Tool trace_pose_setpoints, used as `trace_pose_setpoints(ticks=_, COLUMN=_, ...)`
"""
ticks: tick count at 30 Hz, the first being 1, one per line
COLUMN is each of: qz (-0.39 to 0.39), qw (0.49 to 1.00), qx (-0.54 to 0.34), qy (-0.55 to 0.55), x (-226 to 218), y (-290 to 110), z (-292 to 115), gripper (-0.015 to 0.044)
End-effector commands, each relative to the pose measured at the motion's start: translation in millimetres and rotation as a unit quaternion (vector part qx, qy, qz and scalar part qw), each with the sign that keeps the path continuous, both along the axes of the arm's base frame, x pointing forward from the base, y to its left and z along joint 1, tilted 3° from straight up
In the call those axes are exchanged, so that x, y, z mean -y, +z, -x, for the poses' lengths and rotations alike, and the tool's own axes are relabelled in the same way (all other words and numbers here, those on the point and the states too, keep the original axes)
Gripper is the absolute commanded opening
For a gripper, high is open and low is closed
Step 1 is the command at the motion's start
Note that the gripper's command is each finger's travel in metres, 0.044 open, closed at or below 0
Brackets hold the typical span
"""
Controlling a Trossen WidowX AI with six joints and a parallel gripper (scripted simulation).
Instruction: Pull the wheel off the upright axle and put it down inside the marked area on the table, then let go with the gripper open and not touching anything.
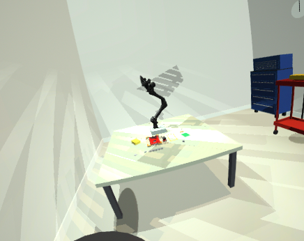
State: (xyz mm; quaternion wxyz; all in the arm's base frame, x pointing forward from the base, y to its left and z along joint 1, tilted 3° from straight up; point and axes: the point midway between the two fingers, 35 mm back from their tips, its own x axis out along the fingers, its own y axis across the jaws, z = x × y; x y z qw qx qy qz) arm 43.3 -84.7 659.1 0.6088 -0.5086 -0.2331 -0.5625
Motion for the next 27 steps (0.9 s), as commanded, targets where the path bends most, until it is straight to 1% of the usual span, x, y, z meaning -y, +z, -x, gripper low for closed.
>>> trace_pose_setpoints(ticks=1, qz=-0.06, qw=0.997, qx=-0.007, qy=0.039, x=35, y=-10, z=-16, gripper=0.03)
trace_pose_setpoints(ticks=6, qz=-0.14, qw=0.986, qx=-0.022, qy=0.089, x=77, y=-30, z=-45, gripper=0.03)
trace_pose_setpoints(ticks=13, qz=-0.242, qw=0.957, qx=-0.035, qy=0.155, x=120, y=-64, z=-87, gripper=0.03)
trace_pose_setpoints(ticks=20, qz=-0.343, qw=0.914, qx=-0.066, qy=0.207, x=150, y=-108, z=-138, gripper=0.03)
trace_pose_setpoints(ticks=27, qz=-0.44, qw=0.857, qx=-0.112, qy=0.244, x=164, y=-161, z=-193, gripper=0.03)
